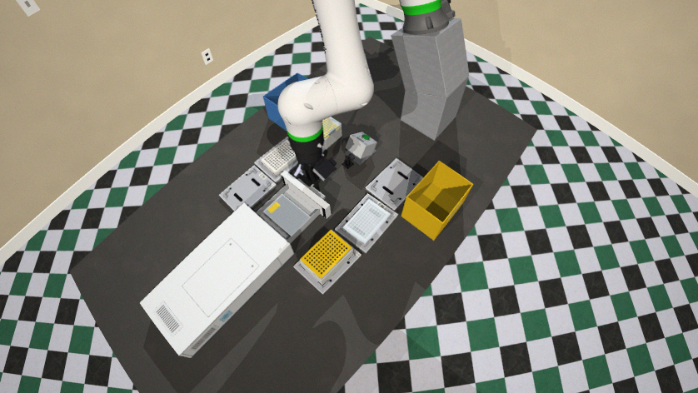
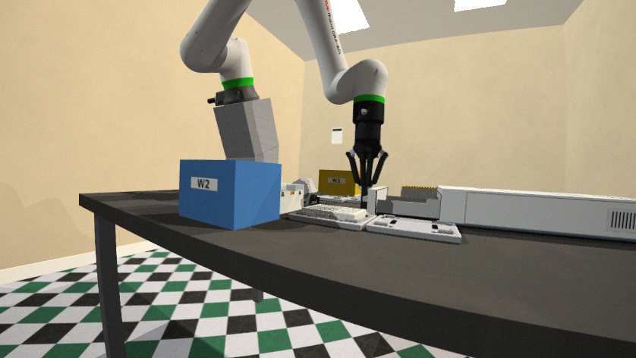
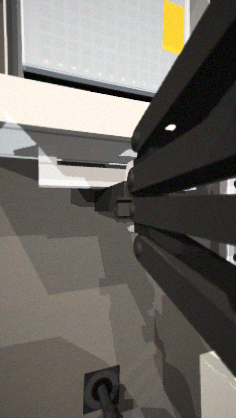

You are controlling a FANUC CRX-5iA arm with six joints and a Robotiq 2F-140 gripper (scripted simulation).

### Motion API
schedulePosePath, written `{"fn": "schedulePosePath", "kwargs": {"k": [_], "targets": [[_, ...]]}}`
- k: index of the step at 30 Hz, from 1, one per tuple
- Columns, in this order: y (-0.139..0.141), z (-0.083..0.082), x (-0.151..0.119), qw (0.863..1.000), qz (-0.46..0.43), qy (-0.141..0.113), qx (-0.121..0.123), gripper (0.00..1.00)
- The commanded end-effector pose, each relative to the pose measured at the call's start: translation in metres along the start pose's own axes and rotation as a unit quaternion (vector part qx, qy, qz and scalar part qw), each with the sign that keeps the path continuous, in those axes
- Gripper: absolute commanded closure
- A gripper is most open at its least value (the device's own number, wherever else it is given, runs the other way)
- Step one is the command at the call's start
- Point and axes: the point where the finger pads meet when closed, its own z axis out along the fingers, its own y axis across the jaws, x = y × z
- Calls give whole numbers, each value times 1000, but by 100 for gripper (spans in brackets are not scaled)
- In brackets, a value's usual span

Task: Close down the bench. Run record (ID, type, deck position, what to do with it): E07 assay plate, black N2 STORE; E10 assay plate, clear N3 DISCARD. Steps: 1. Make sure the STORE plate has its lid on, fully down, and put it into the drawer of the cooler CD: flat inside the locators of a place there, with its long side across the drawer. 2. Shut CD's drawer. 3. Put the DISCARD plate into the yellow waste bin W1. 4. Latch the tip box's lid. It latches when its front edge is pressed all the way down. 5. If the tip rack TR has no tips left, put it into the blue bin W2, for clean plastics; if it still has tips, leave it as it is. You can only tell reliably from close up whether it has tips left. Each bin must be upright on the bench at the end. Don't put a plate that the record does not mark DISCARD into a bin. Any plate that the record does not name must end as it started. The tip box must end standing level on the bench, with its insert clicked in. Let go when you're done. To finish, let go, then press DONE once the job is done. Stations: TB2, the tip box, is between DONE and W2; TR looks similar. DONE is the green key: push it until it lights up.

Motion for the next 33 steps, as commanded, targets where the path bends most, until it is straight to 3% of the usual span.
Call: {"fn": "schedulePosePath", "kwargs": {"k": [1,33], "targets": [[6,-1,0,1000,0,0,0,90],[41,-1,0,1000,0,0,0,90]]}}
